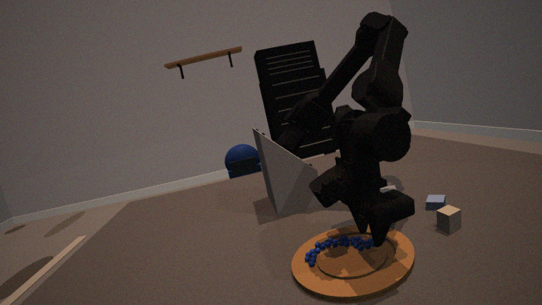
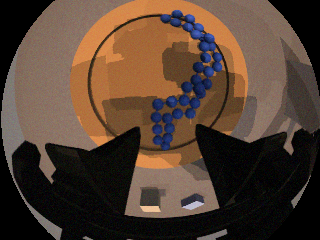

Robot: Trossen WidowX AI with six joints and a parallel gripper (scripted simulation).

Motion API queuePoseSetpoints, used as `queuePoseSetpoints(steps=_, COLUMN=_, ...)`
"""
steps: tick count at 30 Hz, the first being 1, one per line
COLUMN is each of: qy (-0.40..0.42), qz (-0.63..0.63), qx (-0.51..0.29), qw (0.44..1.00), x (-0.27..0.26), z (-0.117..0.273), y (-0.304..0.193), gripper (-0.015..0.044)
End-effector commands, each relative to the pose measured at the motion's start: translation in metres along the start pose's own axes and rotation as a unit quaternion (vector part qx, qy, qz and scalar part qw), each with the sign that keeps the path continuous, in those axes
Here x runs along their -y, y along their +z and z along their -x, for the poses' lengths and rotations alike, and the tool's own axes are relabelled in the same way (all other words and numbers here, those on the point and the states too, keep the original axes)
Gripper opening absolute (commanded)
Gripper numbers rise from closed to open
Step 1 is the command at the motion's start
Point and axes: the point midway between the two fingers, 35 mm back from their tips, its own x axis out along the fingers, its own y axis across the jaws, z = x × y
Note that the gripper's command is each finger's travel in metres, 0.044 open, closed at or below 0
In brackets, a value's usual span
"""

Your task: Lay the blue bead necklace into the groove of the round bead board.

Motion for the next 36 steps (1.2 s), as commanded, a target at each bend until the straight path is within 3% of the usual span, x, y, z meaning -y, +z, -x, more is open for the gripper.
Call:
queuePoseSetpoints(steps=1, qy=-0.001, qz=-0.003, qx=-0.002, qw=1.000, x=0.0013, z=-0.0061, y=-0.0001, gripper=0.0250)
queuePoseSetpoints(steps=4, qy=-0.001, qz=-0.003, qx=-0.002, qw=1.000, x=0.0016, z=-0.0084, y=-0.0002, gripper=0.0250)
queuePoseSetpoints(steps=14, qy=-0.001, qz=-0.001, qx=0.000, qw=1.000, x=0.0008, z=-0.0059, y=-0.0002, gripper=0.0000)
queuePoseSetpoints(steps=36, qy=-0.001, qz=-0.001, qx=0.000, qw=1.000, x=0.0008, z=-0.0059, y=-0.0002, gripper=0.0000)
